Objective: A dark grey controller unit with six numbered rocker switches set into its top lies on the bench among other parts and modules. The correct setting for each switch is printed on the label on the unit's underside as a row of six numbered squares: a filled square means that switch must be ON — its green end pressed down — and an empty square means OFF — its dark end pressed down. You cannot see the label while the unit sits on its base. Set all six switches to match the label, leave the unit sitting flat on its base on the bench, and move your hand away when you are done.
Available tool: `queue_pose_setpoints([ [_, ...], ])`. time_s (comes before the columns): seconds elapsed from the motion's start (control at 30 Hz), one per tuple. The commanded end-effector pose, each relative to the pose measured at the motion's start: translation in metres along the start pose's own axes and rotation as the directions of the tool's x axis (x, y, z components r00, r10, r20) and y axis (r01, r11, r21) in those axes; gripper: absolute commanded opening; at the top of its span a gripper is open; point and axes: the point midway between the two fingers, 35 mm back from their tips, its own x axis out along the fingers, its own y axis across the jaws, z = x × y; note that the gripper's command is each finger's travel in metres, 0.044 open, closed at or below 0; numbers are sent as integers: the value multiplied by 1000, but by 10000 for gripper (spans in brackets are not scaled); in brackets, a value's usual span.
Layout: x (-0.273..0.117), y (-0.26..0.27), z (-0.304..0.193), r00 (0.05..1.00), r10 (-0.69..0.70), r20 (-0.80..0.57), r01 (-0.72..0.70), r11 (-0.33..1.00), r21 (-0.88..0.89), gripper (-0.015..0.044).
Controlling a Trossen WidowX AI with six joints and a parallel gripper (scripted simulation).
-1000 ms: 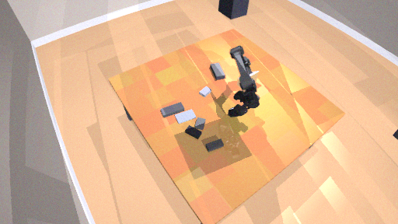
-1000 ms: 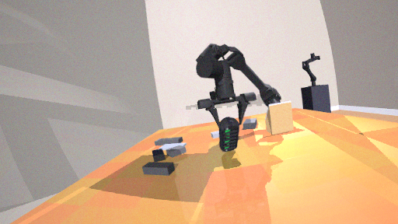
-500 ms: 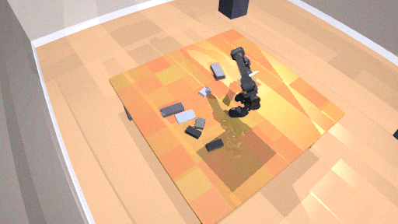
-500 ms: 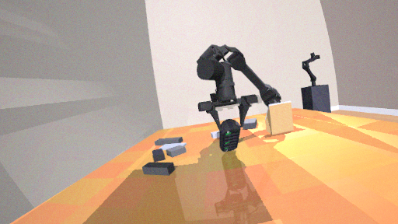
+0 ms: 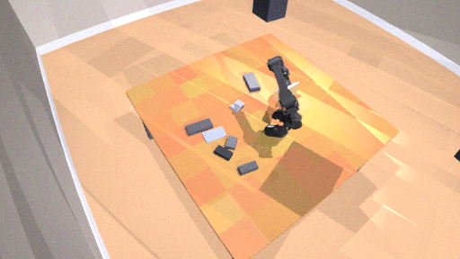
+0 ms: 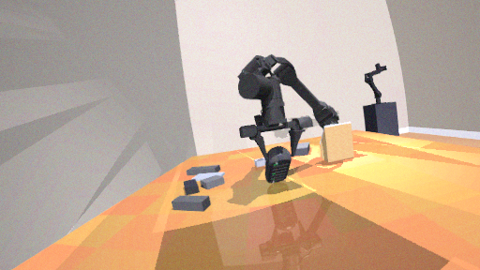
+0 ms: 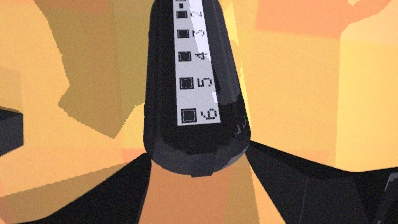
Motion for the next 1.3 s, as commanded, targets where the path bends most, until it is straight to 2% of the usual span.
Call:
queue_pose_setpoints([
  [0.0,11,-2,-1,1000,-15,18,15,1000,-2,335],
  [1.27,36,-3,-2,1000,-15,18,15,1000,-2,335],
])
